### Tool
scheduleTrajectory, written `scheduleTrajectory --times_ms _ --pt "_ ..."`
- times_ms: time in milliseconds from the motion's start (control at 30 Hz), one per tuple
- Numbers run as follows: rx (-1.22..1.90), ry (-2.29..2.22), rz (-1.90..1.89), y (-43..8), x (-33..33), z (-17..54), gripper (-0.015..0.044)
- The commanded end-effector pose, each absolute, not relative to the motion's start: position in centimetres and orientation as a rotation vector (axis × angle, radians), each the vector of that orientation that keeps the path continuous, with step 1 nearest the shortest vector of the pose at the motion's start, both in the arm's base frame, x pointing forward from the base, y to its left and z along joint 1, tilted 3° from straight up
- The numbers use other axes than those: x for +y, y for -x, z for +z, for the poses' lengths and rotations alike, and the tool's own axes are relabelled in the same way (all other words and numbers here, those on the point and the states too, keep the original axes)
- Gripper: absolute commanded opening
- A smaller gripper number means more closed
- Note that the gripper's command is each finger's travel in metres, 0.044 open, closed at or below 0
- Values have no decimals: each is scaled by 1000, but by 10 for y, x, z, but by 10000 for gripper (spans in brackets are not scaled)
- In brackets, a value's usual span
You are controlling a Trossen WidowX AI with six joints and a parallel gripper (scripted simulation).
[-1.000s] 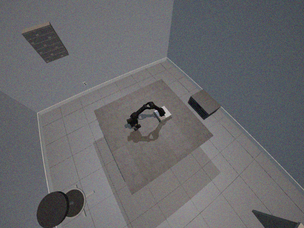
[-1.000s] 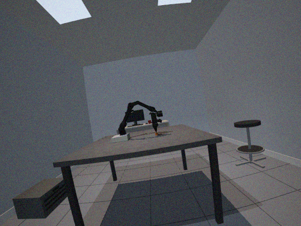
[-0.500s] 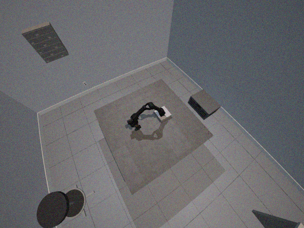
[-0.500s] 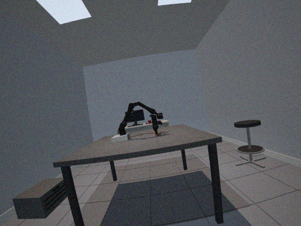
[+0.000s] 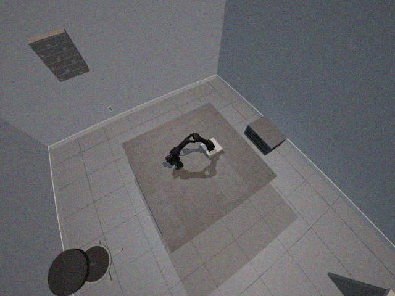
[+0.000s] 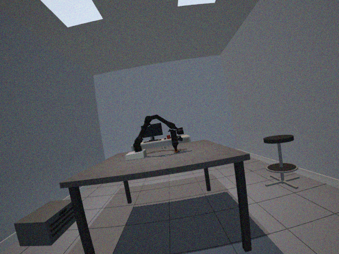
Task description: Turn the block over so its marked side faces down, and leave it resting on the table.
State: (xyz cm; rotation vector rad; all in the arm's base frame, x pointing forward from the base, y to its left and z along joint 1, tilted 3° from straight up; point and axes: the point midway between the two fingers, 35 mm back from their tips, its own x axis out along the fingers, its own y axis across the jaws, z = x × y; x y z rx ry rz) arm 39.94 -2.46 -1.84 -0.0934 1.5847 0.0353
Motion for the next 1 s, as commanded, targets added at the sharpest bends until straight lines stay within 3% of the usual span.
scheduleTrajectory --times_ms 0,467,967 --pt "1583 95 44 -400 -24 -19 112" --pt "1583 95 44 -400 -24 -18 0" --pt "1548 91 45 -401 -23 9 0"
